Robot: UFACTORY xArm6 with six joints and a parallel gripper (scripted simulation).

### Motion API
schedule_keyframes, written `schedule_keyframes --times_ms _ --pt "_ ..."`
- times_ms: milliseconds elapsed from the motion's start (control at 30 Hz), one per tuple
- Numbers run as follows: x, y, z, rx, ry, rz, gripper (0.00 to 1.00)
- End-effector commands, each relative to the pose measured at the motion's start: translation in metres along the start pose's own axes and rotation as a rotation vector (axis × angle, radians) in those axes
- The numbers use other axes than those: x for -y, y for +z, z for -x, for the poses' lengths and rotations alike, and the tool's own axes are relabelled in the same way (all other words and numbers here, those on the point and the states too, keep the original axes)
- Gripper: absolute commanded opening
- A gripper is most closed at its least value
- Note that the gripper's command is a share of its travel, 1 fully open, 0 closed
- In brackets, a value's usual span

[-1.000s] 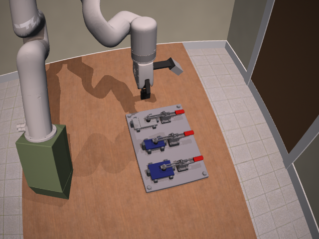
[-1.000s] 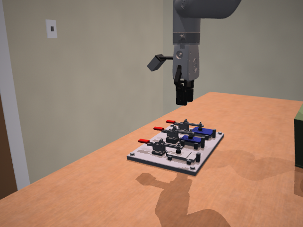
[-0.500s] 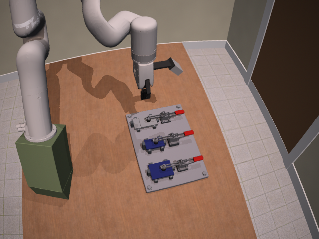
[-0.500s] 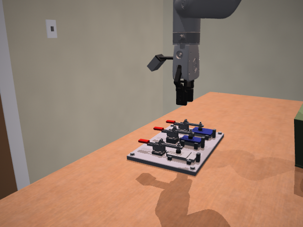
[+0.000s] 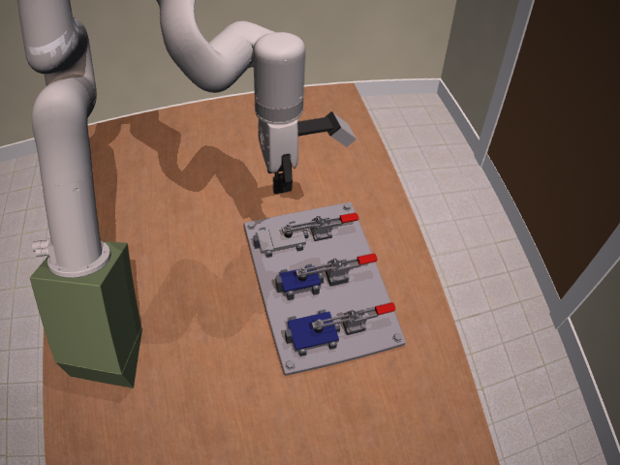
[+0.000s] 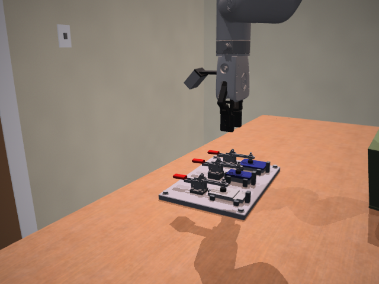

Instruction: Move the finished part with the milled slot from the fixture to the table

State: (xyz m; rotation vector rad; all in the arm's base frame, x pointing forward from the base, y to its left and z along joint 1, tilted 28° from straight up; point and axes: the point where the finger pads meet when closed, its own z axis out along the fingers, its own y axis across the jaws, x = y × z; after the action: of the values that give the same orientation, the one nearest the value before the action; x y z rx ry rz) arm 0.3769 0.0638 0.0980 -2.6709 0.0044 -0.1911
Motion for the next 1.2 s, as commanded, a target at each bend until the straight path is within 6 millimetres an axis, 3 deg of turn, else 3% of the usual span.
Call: schedule_keyframes --times_ms 0,167,400,667,1033,1167 --pt "0.000 -0.001 -0.001 -0.003 -0.001 0.000 0.47" --pt "0.000 0.006 -0.001 -0.003 -0.001 0.000 0.47" --pt "0.000 0.036 -0.001 -0.003 -0.001 0.000 0.47" --pt "0.000 0.056 -0.001 -0.003 -0.001 0.000 0.47" --pt "0.000 0.059 -0.003 -0.003 -0.001 0.000 0.47" --pt "0.000 0.059 -0.013 -0.003 -0.001 0.000 0.47"
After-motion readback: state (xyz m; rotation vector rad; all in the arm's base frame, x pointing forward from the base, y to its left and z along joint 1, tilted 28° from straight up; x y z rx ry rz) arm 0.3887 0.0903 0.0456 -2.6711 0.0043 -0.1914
